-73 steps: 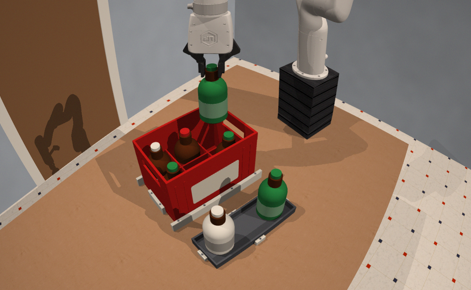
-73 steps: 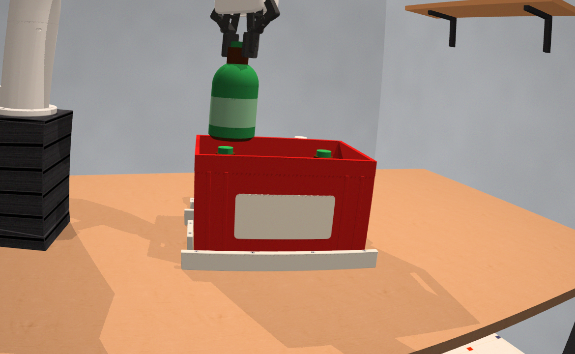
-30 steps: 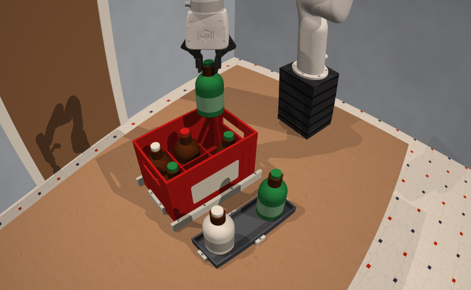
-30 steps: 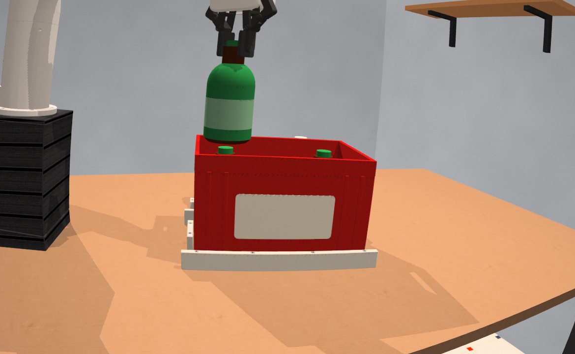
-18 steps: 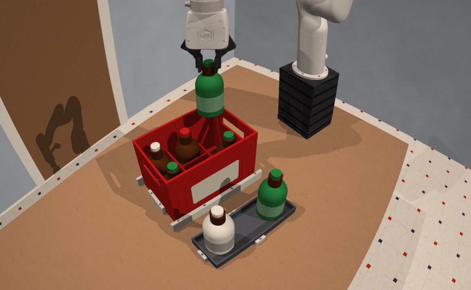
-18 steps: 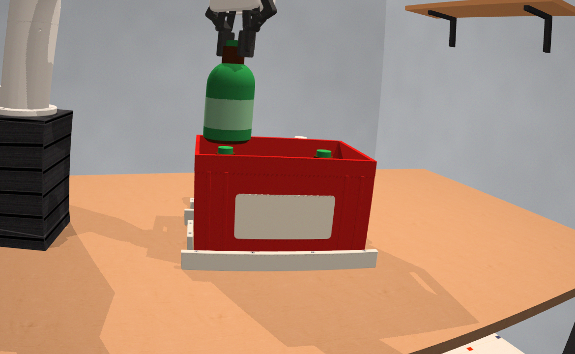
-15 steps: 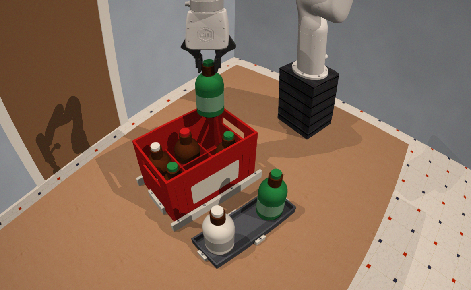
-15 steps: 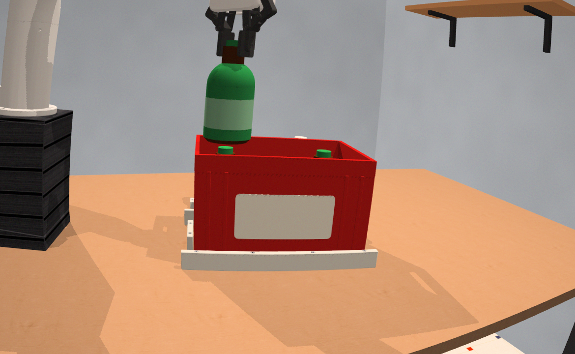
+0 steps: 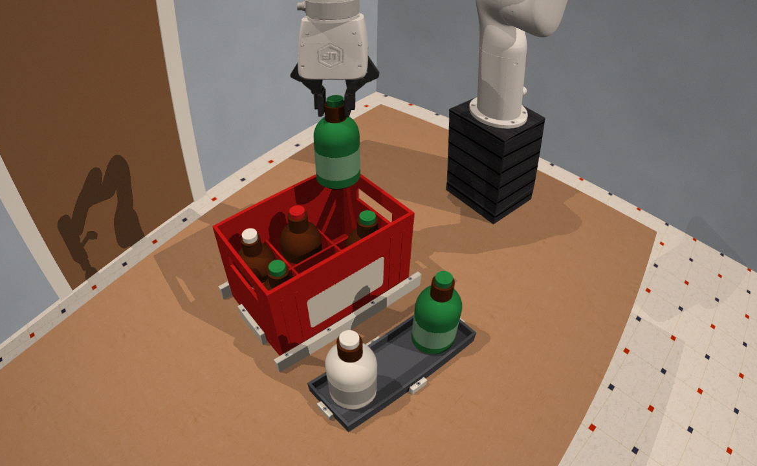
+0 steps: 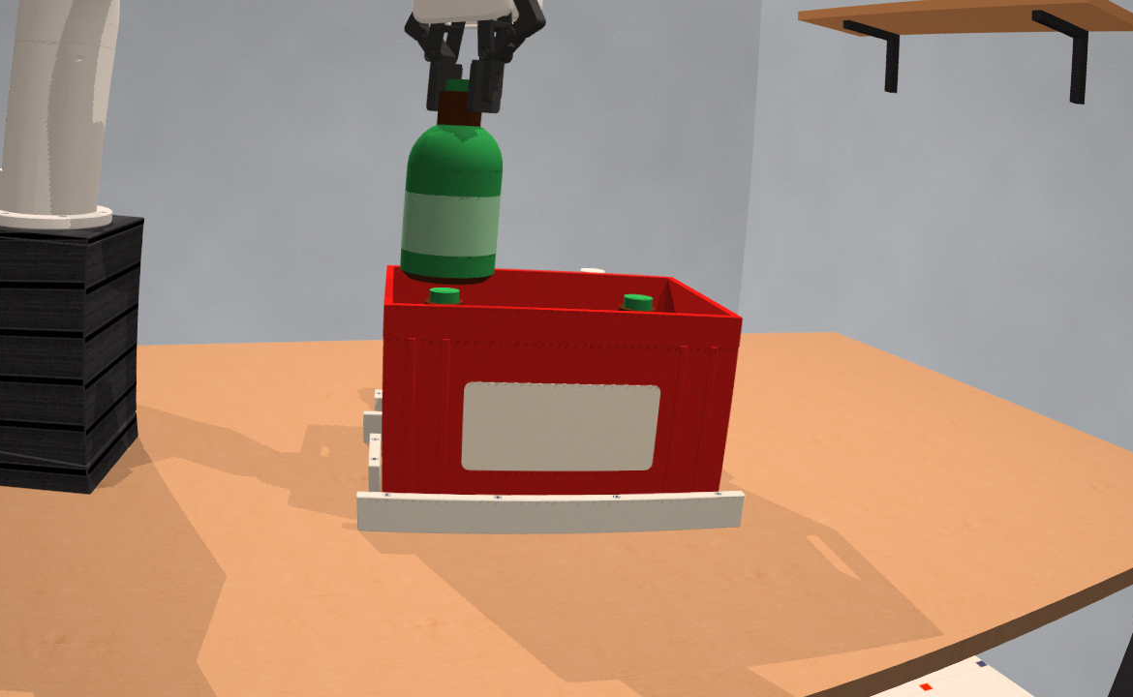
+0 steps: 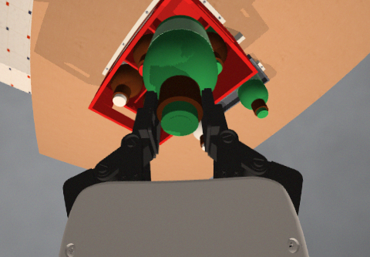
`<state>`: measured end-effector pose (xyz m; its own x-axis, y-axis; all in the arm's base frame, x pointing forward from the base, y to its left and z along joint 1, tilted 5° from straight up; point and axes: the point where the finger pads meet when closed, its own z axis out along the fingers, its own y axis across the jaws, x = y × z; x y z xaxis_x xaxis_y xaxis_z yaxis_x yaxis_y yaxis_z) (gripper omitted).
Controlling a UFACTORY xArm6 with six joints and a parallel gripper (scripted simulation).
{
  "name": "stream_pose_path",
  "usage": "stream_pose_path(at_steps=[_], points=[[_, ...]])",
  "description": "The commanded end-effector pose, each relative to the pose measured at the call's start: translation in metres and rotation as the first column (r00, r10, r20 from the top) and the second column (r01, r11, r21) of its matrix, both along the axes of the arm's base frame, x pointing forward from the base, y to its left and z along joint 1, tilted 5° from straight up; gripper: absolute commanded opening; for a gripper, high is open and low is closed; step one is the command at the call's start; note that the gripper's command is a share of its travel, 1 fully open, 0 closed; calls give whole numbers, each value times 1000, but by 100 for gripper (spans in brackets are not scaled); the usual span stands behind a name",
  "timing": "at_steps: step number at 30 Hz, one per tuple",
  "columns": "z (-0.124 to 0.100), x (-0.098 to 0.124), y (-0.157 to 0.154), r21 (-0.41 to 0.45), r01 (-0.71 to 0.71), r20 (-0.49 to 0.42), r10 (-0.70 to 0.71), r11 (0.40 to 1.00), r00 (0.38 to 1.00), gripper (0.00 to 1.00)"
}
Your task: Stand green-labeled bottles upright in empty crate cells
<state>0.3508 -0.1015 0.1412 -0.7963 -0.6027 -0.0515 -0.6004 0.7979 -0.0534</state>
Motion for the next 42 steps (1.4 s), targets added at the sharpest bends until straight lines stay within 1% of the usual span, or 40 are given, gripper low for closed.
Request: stream_pose_path(at_steps=[1,19,34,42], points=[[1,1,0,-1,0,4,0,1000,1000,0],[-9,2,-1,-1,0,4,0,1000,1000,0],[-26,3,-2,-1,0,4,0,1000,1000,0],[-32,4,-2,-1,0,4,0,1000,1000,0]])
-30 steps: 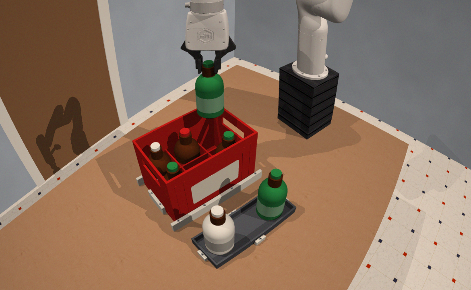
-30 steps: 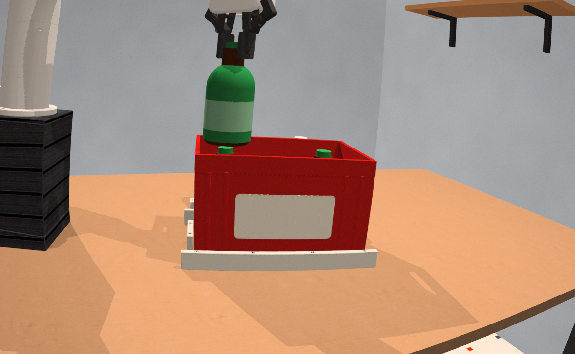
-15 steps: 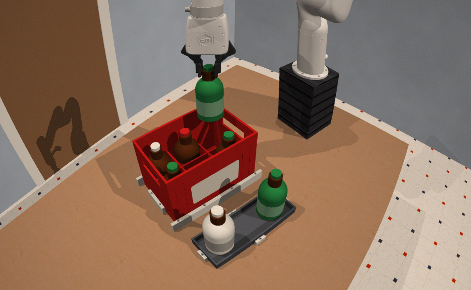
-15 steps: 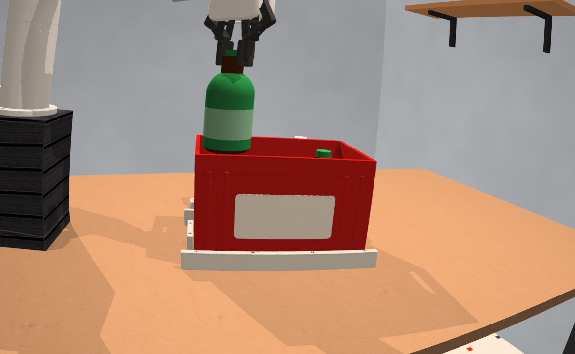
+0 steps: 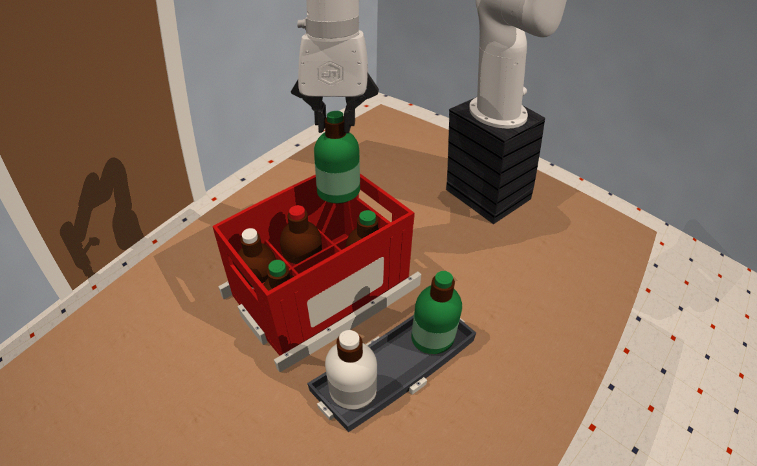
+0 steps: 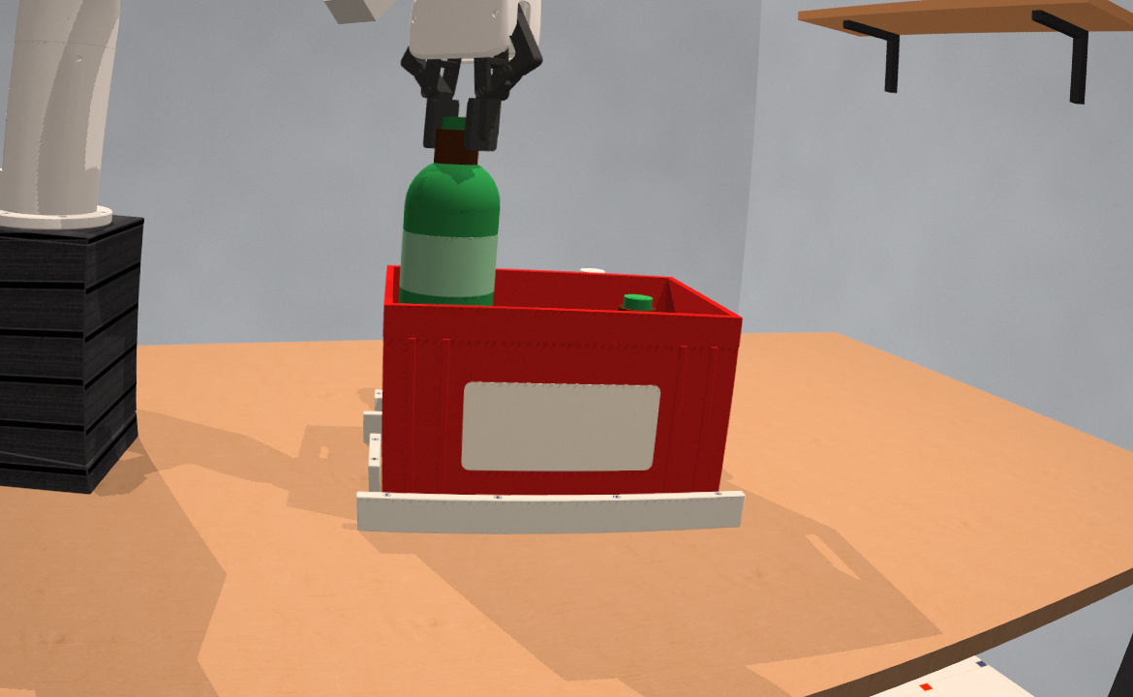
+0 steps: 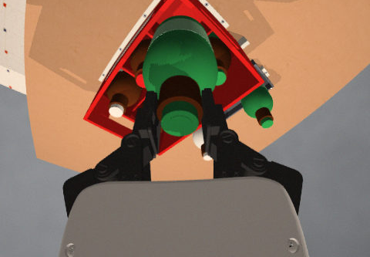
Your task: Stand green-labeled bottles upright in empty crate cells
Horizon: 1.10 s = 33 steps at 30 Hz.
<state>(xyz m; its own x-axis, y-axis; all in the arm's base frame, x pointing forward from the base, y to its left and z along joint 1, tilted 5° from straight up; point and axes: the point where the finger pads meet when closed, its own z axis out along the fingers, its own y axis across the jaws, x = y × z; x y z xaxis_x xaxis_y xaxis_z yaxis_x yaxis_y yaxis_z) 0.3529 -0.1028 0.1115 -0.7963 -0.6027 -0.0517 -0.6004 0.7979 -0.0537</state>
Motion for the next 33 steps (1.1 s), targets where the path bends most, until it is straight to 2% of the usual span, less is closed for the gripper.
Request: stream_pose_path(at_steps=[1,33], points=[[-3,2,-1,-1,0,4,0,1000,1000,0],[-8,2,-1,-1,0,4,0,1000,1000,0]])
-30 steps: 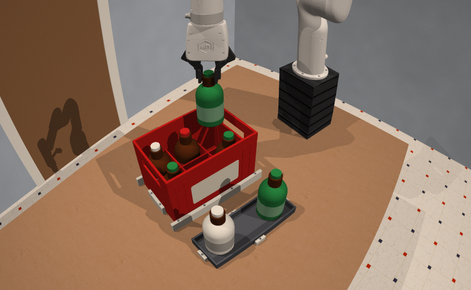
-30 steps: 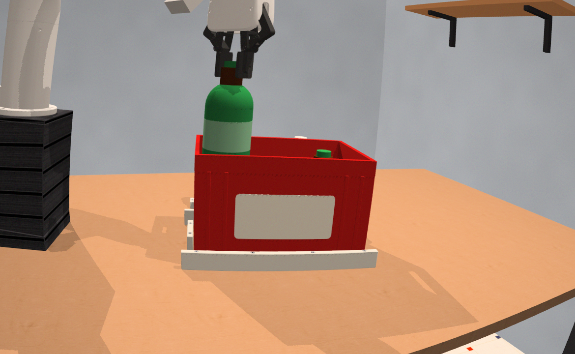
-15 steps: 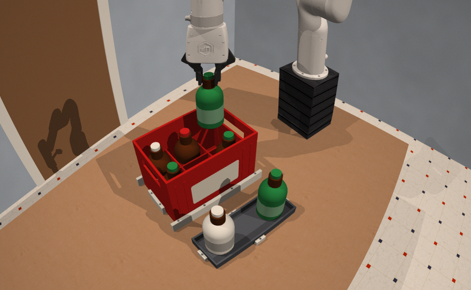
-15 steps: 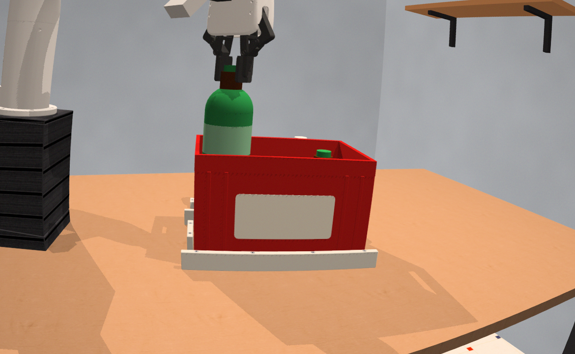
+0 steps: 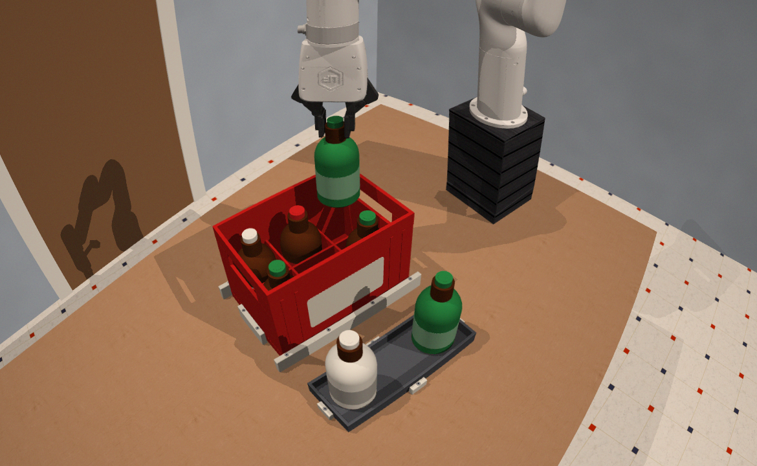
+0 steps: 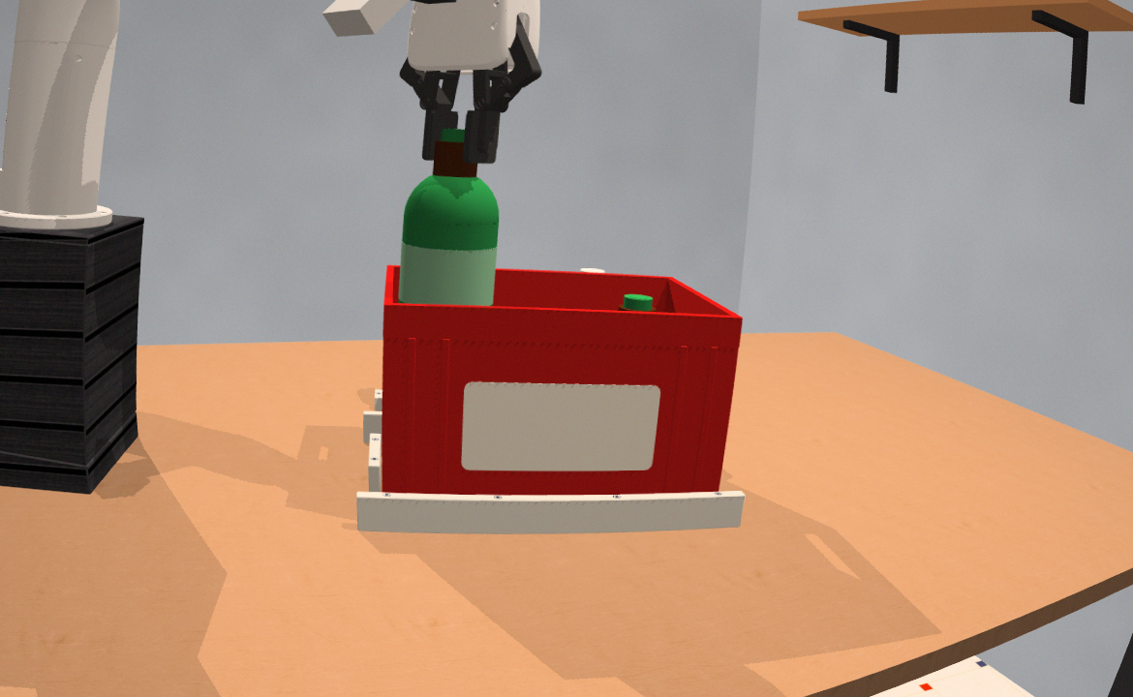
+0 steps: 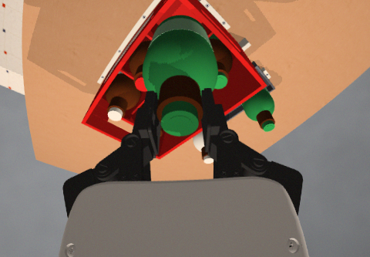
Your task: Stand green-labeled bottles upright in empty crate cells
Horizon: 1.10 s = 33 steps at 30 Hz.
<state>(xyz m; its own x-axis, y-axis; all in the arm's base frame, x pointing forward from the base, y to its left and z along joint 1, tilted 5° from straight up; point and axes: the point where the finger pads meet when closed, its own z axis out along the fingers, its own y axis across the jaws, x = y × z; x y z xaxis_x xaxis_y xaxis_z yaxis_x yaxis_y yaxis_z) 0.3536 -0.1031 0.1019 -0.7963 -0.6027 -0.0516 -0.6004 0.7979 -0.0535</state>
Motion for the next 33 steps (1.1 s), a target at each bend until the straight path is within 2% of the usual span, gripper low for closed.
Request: stream_pose_path(at_steps=[1,14,33], points=[[1,1,0,-1,0,4,0,1000,1000,0],[-3,2,0,-1,0,4,0,1000,1000,0],[-20,3,-1,-1,0,4,0,1000,1000,0]])
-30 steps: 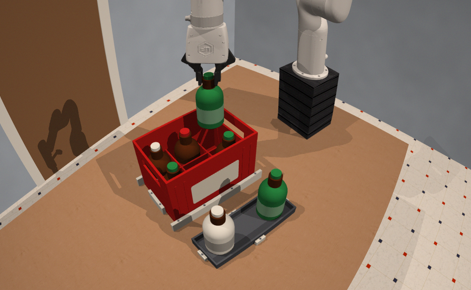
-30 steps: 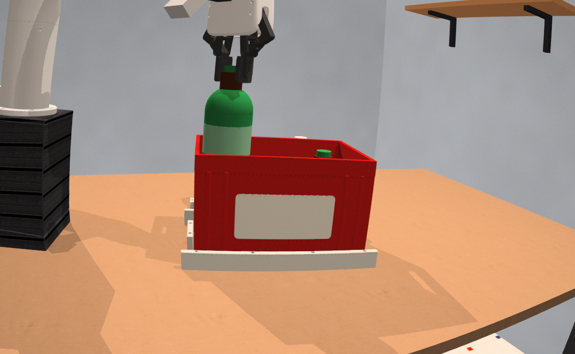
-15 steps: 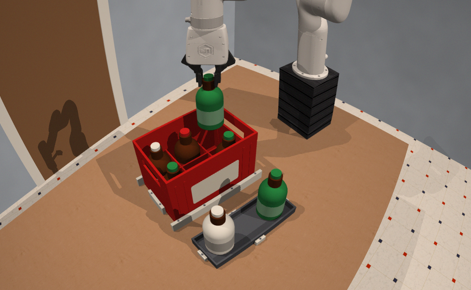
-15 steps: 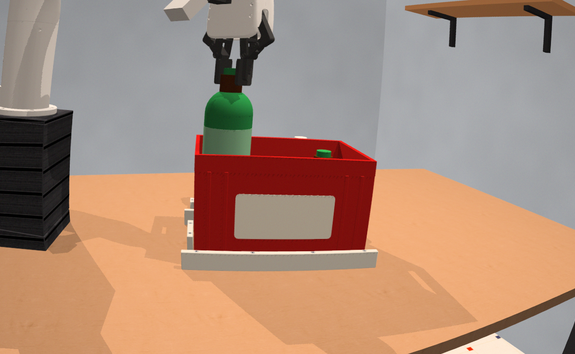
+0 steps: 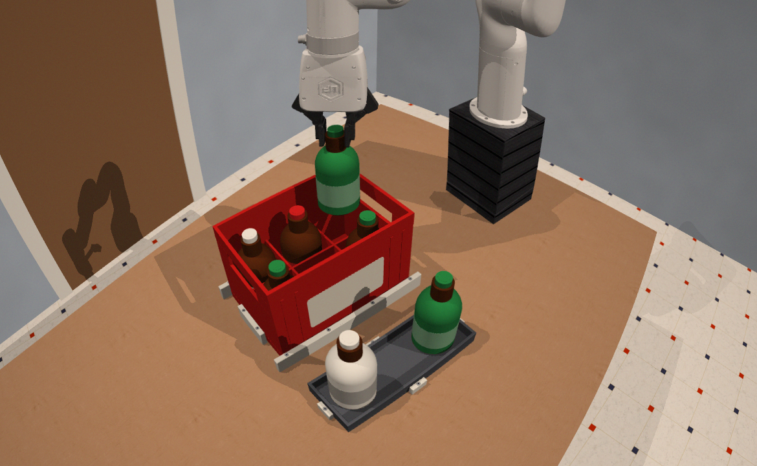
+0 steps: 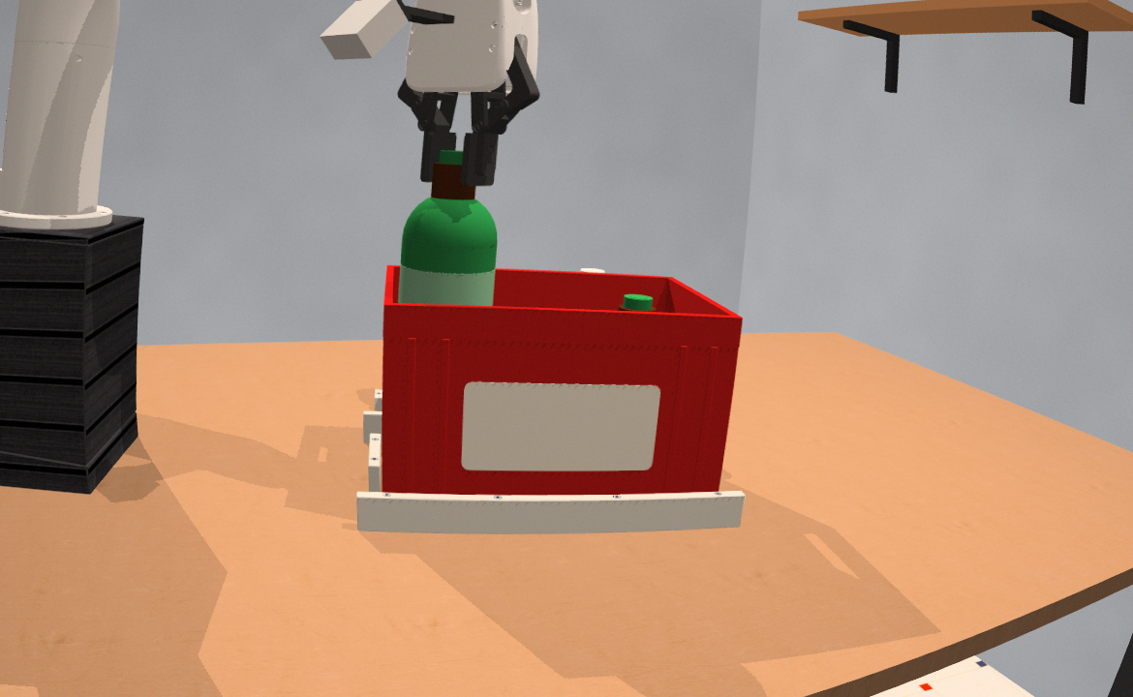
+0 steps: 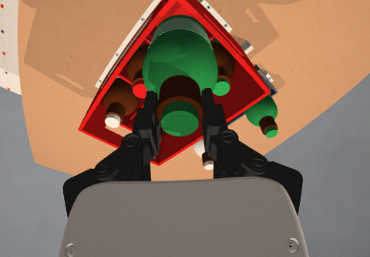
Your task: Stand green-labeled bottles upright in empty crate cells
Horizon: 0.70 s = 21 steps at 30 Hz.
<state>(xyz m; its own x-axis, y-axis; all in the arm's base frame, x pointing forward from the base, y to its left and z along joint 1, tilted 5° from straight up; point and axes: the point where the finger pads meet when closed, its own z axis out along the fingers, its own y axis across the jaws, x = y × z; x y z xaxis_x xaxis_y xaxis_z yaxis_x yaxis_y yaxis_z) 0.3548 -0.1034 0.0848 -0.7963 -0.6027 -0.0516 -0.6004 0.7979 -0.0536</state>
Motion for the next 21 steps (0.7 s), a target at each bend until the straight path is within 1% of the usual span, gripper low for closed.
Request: stream_pose_path(at_steps=[1,11,21], points=[[-4,2,-1,-1,0,4,0,1000,1000,0],[-15,3,-1,-1,0,4,0,1000,1000,0],[-20,3,-1,-1,0,4,0,1000,1000,0]])
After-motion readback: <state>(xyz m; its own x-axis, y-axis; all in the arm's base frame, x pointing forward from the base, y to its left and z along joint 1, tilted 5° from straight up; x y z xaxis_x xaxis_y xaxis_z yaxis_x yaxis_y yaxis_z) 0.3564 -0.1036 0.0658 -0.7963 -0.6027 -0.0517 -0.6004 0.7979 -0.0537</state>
